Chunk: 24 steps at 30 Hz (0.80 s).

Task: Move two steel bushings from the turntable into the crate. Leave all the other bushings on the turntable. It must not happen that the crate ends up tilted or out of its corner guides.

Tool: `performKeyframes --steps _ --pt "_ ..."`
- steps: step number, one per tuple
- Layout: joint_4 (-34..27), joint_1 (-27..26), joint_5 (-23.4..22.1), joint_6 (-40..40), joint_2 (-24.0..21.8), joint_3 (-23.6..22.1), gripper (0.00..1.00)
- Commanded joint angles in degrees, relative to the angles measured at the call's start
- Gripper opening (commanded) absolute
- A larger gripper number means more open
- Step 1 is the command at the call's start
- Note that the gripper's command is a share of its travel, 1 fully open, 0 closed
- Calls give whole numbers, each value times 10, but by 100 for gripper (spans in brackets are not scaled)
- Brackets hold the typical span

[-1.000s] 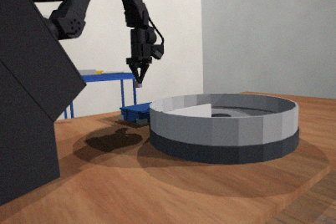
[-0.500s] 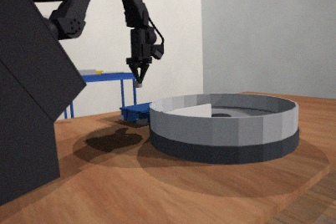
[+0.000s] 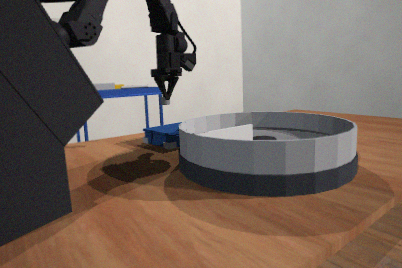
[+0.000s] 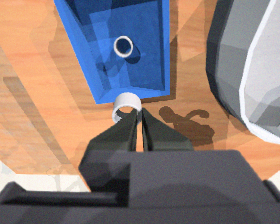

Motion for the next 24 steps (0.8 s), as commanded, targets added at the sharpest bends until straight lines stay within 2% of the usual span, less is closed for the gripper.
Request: performKeyframes --steps 1,24 --pt "-8 13 13 8 8 25 0" --pt "-2 22 22 14 5 31 0"
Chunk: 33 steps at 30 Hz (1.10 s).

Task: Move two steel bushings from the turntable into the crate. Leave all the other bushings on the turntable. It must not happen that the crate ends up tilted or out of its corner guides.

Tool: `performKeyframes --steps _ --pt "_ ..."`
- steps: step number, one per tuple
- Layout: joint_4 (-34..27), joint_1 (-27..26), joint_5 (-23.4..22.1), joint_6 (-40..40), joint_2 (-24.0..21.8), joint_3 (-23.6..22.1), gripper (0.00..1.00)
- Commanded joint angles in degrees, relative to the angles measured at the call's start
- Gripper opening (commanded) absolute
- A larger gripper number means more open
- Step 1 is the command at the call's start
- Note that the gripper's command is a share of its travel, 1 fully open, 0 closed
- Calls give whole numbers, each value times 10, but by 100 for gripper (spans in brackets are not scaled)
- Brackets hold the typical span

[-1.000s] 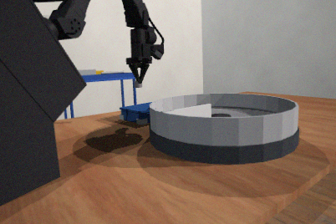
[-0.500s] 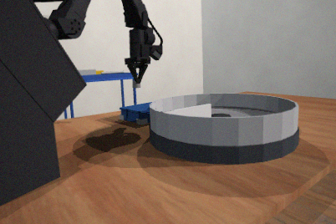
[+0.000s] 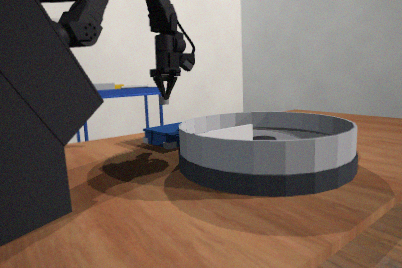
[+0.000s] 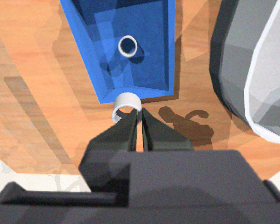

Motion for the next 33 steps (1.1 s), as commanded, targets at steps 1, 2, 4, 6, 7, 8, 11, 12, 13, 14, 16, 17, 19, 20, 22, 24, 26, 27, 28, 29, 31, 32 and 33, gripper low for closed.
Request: performKeyframes --steps 1,2,4,6,7,8,11,12,13,14,16,17,19,20,22,24,26,27,28,29,31,32,33 --pt "3 5 8 4 -1 21 0" --pt "3 5 8 4 -1 21 0" --pt "3 5 8 4 -1 21 0" --pt "3 5 8 4 -1 21 0" --pt "3 5 8 4 -1 21 0" --pt "3 5 8 4 -1 21 0" --pt "3 5 8 4 -1 21 0" --pt "3 5 8 4 -1 21 0" --pt "3 5 8 4 -1 21 0" --pt "3 5 8 4 -1 21 0" --pt "3 5 8 4 -1 21 0" --pt "3 5 8 4 -1 21 0" --pt "4 5 8 4 0 21 0" --pt "7 5 8 4 3 21 0" --pt "14 3 8 3 9 19 0" --pt "26 -1 8 1 17 9 0" --pt "42 -7 5 -1 28 -16 0" --pt "52 -8 3 -3 35 -20 0" --pt "63 -9 1 -4 42 -23 0" --pt "63 -9 1 -4 42 -23 0" --pt "76 -10 -1 -6 52 -11 0" --pt "86 -10 -4 -6 61 -24 0" --pt "96 -11 -5 -7 70 -30 0"
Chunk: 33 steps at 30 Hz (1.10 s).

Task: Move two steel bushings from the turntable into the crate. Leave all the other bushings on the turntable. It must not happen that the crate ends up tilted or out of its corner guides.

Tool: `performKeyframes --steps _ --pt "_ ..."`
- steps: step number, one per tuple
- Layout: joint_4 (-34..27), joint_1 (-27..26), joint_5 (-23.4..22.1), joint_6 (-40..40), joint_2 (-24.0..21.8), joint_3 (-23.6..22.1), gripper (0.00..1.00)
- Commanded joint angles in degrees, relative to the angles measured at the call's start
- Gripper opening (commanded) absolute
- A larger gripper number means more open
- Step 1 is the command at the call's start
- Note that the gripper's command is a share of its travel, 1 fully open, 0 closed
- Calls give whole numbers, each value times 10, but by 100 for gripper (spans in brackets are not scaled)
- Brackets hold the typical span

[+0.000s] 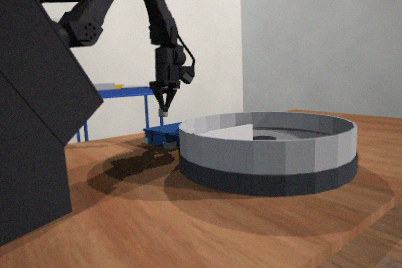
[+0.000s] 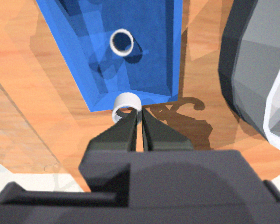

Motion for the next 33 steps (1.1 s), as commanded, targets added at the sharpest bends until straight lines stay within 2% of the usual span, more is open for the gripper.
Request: performKeyframes --steps 1,8,9,11,33 --pt "53 -10 -5 -6 20 -14 0" --pt "96 -12 -6 -6 60 -15 0" --pt "98 -11 -6 -6 43 -15 0" --pt "99 -11 -5 -6 40 2 0" --pt "101 -11 -5 -6 41 3 0"
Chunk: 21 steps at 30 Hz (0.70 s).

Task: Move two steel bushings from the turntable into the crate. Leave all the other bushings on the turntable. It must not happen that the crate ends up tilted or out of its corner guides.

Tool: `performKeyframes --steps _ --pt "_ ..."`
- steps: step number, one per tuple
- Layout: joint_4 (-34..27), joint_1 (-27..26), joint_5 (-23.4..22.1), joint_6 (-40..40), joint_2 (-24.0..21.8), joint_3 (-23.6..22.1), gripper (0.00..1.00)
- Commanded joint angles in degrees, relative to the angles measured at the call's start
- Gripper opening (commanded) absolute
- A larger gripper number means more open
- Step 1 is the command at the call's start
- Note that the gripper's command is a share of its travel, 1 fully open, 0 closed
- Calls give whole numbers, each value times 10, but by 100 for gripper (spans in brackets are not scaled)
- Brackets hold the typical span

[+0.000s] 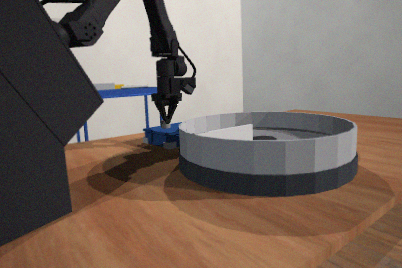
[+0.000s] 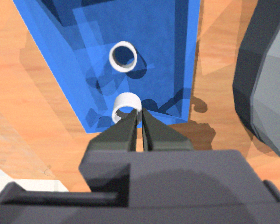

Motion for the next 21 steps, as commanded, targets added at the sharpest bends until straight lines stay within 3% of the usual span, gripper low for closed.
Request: performKeyframes --steps 1,21 --pt "10 -6 -3 -4 -20 11 0" --pt "13 -7 -3 -4 -15 10 0"
